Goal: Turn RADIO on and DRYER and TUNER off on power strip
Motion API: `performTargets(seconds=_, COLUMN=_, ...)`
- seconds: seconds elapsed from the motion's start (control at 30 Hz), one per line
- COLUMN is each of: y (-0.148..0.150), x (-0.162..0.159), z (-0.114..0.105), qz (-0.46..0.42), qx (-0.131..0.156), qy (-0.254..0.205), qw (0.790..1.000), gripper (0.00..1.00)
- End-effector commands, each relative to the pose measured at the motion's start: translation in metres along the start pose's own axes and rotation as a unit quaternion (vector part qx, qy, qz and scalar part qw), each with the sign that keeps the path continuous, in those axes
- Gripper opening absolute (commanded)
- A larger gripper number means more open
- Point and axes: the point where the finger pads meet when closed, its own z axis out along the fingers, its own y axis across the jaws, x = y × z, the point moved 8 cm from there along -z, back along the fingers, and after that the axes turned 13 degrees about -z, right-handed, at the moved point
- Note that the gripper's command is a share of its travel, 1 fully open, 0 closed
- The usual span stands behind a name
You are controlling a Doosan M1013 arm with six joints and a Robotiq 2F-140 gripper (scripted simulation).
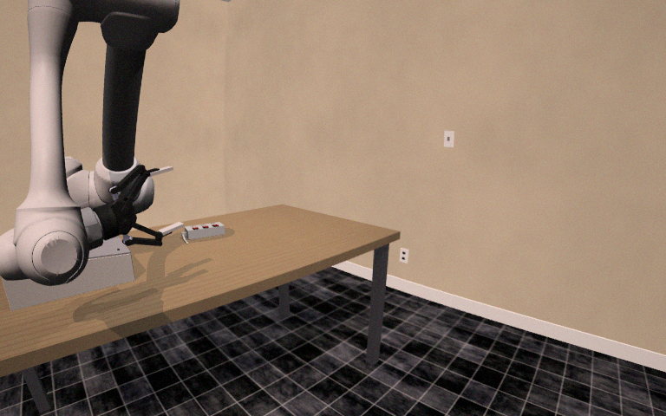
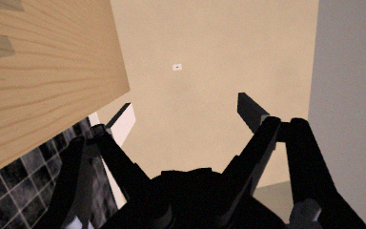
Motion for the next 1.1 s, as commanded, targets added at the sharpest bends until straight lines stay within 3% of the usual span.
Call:
performTargets(seconds=0.0, y=0.000, x=0.000, z=0.000, qz=0.000, qx=0.000, qy=0.000, qw=1.000, gripper=1.00)
performTargets(seconds=0.7, y=0.000, x=0.003, z=0.003, qz=0.001, qx=0.006, qy=0.002, qw=1.000, gripper=1.00)
performTargets(seconds=0.83, y=0.001, x=0.015, z=0.015, qz=0.004, qx=0.031, qy=0.011, qw=0.999, gripper=1.00)
performTargets(seconds=1.03, y=0.003, x=0.057, z=0.055, qz=0.014, qx=0.115, qy=0.040, qw=0.992, gripper=1.00)
performTargets(seconds=1.07, y=0.003, x=0.057, z=0.055, qz=0.014, qx=0.115, qy=0.040, qw=0.992, gripper=1.00)
